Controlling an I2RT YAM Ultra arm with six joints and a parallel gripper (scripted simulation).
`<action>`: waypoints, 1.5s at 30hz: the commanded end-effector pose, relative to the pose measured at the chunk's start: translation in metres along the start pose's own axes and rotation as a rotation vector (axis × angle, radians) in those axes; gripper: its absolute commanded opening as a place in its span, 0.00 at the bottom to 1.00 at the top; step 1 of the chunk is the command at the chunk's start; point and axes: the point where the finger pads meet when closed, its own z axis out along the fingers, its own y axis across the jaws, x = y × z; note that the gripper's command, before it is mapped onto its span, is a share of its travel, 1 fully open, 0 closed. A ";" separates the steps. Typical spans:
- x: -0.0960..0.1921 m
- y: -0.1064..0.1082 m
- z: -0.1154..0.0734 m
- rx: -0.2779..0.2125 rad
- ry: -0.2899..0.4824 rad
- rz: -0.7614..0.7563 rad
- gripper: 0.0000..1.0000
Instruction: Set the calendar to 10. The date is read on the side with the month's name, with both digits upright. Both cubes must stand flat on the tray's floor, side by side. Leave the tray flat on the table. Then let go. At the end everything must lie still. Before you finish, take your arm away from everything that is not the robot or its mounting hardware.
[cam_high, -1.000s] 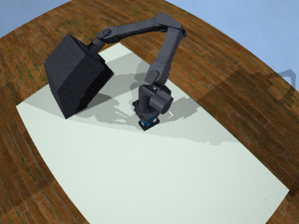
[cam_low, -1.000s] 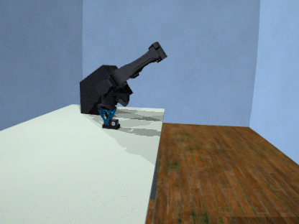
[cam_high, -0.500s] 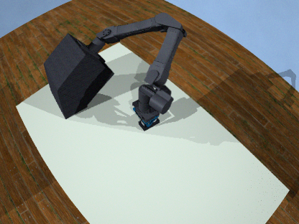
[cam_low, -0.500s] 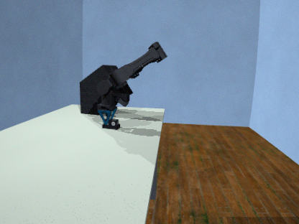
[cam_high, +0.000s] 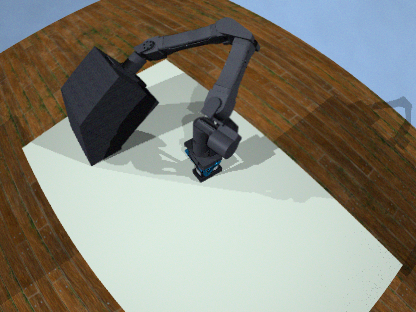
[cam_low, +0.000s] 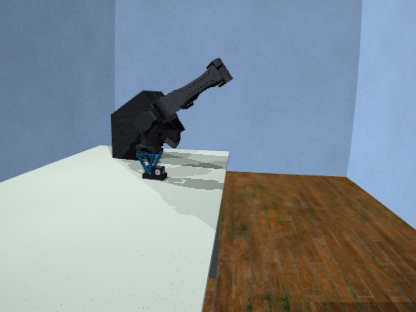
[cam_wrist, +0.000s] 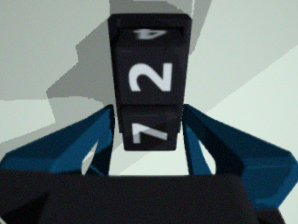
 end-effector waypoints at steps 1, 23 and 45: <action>0.001 -0.003 -0.010 0.011 -0.001 0.002 0.47; 0.001 -0.002 -0.091 0.012 0.000 0.001 0.47; 0.001 -0.002 -0.092 0.012 0.000 0.001 1.00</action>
